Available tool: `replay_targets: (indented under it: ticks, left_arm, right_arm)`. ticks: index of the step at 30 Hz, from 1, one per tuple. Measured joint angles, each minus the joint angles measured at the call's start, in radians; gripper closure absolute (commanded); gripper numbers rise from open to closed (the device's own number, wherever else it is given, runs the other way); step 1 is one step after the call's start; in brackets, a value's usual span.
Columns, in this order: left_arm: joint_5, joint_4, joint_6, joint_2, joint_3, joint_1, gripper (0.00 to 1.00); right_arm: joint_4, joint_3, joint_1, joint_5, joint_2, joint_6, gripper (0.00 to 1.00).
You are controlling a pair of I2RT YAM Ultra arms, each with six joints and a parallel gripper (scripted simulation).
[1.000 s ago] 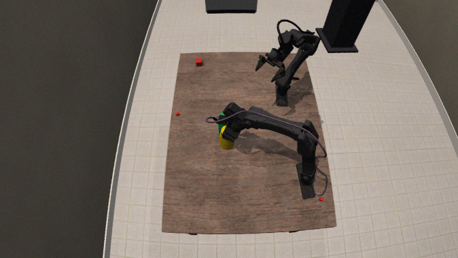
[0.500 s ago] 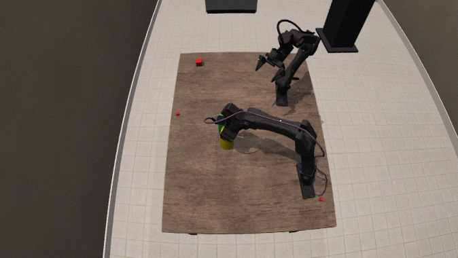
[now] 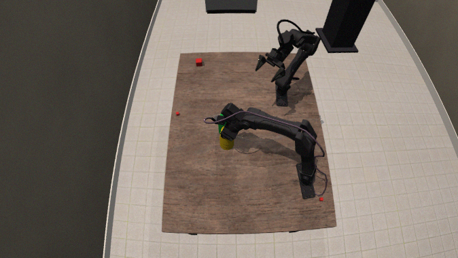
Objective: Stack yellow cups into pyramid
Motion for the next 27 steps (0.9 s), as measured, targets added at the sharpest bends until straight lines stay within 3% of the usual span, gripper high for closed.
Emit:
replay_targets:
  ticks: [13,17,18,27]
  left_arm:
    - [-0.001,0.008,-0.003,-0.001,-0.003,0.0,0.48]
    - [-0.001,0.008,-0.003,-0.001,-0.003,0.0,0.94]
    - [-0.001,0.008,-0.003,-0.001,-0.003,0.0,1.0]
    - [-0.002,-0.006,-0.003,0.0,0.002,0.0,1.0]
  right_arm:
    - [0.0,0.0,0.0,0.0,0.0,0.0,0.0]
    - [0.0,0.0,0.0,0.0,0.0,0.0,0.0]
    - [0.0,0.0,0.0,0.0,0.0,0.0,0.0]
    - [0.0,0.0,0.0,0.0,0.0,0.0,0.0]
